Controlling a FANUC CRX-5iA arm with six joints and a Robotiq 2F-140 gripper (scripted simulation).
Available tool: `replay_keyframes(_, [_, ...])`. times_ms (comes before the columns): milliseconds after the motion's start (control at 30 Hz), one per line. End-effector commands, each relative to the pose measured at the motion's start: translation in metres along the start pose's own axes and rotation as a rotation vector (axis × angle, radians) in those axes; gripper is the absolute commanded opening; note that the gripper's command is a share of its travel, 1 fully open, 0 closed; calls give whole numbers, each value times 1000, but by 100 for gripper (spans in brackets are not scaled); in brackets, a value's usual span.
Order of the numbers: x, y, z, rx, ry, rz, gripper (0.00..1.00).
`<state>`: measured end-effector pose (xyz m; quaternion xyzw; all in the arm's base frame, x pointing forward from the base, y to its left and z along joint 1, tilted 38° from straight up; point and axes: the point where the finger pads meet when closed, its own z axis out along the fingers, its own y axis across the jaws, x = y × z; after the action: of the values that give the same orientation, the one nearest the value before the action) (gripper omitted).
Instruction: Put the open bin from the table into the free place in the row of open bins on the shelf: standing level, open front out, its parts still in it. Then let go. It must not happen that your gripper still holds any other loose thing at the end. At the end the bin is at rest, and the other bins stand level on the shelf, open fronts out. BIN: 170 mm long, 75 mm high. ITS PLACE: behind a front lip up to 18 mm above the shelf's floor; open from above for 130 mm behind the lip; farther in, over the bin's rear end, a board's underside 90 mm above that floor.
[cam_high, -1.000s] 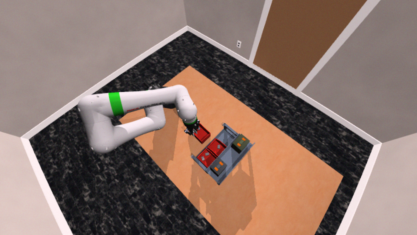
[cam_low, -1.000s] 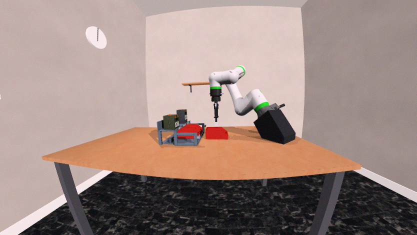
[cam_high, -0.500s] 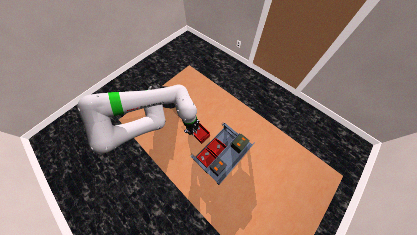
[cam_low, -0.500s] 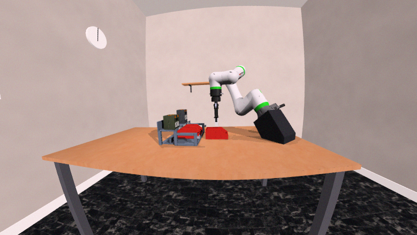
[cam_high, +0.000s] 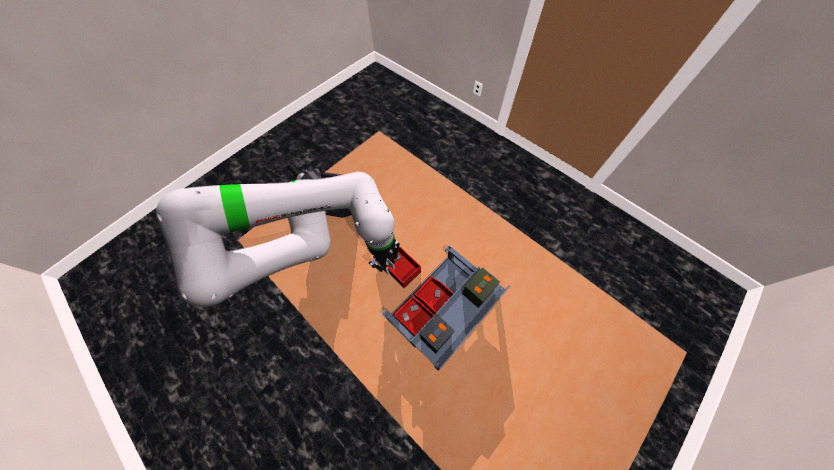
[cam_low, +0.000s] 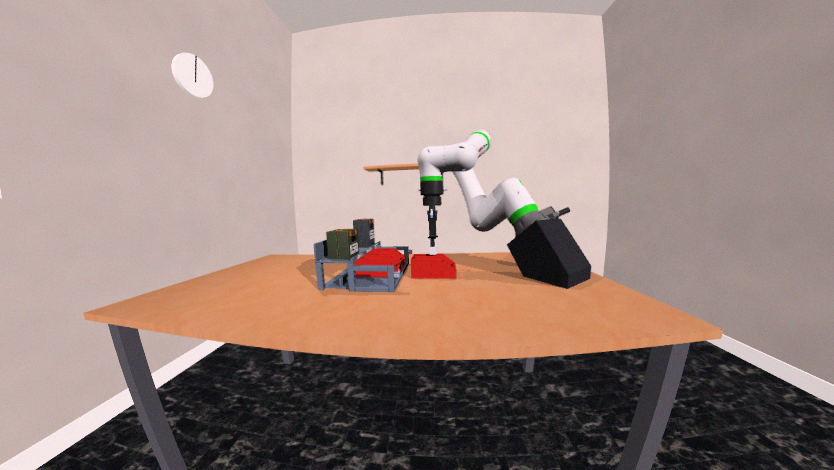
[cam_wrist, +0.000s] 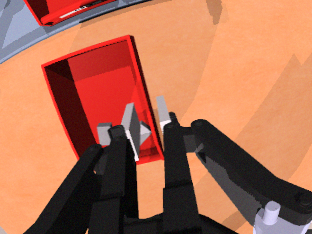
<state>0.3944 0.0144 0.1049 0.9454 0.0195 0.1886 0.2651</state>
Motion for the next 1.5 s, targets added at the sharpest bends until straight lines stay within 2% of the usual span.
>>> replay_keyframes(0, [0, 0, 3, 0, 0, 0, 15])
replay_keyframes(867, [0, 0, 29, 0, 0, 0, 15])
replay_keyframes(1467, [0, 0, 33, 0, 0, 0, 15])
